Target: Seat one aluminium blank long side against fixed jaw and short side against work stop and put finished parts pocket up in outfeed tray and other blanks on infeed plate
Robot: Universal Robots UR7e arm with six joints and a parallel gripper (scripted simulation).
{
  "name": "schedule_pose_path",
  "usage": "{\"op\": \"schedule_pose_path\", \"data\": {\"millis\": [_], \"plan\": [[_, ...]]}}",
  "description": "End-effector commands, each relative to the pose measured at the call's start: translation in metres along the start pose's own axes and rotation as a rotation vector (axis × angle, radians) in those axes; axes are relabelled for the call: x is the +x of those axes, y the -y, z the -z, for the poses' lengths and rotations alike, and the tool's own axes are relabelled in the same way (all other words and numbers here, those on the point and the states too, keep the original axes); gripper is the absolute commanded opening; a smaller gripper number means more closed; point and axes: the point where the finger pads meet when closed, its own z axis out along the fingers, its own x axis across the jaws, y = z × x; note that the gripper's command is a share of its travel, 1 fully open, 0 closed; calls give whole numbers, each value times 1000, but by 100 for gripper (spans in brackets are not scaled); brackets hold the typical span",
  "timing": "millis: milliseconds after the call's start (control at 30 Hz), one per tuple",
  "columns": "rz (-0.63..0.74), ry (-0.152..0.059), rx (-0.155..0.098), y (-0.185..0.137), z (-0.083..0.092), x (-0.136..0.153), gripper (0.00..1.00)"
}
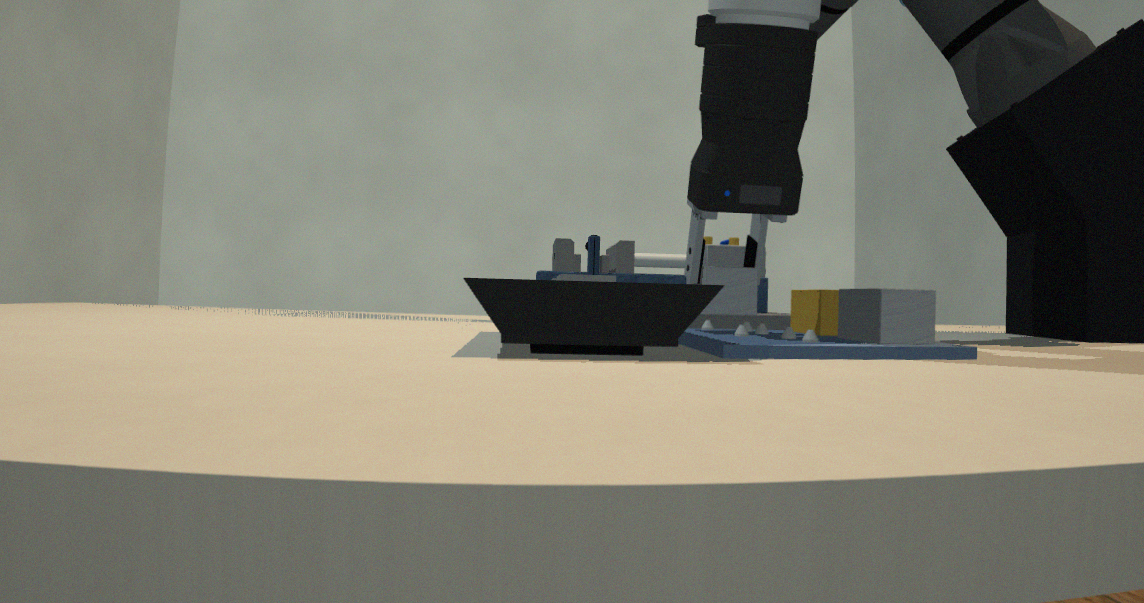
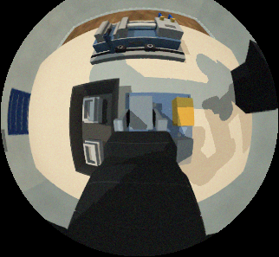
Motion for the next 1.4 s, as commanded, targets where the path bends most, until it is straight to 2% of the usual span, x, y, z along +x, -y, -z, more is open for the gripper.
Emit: {"op": "schedule_pose_path", "data": {"millis": [0, 567, 1367], "plan": [[-2, 2, -1, 0, 0, -2, 0], [-2, 1, -1, -1, -1, -2, 0], [-3, 2, -1, -4, -12, -2, 0]]}}
